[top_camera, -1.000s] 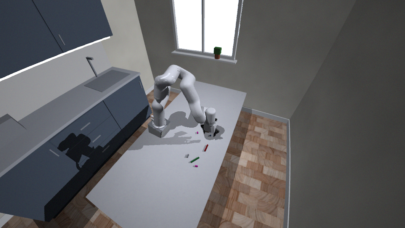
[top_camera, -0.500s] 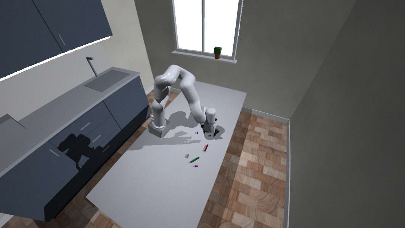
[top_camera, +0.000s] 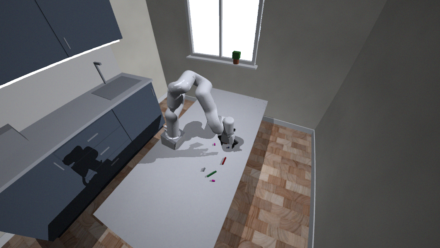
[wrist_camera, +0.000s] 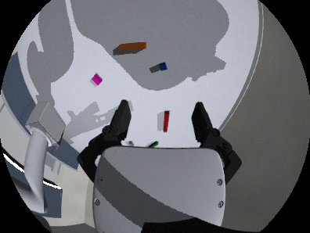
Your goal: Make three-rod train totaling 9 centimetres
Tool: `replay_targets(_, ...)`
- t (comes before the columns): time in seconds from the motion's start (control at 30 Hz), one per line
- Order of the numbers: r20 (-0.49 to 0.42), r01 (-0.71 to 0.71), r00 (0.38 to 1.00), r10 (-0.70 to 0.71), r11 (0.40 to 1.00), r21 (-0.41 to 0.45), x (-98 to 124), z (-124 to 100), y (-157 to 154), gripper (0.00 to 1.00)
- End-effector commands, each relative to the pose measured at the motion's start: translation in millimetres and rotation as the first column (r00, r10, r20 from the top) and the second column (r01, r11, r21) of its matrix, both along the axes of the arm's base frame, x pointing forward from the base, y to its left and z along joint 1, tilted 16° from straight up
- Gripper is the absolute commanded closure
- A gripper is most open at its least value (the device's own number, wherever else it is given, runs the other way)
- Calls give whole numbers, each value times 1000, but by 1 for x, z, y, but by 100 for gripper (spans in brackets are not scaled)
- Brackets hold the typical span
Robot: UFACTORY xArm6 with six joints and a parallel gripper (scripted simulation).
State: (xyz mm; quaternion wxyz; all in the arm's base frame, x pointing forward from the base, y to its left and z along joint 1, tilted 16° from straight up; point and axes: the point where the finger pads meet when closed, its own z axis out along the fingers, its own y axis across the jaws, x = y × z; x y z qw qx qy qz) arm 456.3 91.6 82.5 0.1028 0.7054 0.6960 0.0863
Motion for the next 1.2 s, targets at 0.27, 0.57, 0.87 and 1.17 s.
replay_targets(0.27,-28,-378,926,377,920,-105,-36,-10,24,0)
replay_targets(0.57,-65,-587,809,585,794,-158,-61,-17,36,0)
replay_targets(0.87,-85,-667,743,664,724,-177,-72,-20,42,0)
replay_targets(1.17,-85,-667,743,664,724,-177,-72,-20,42,0)
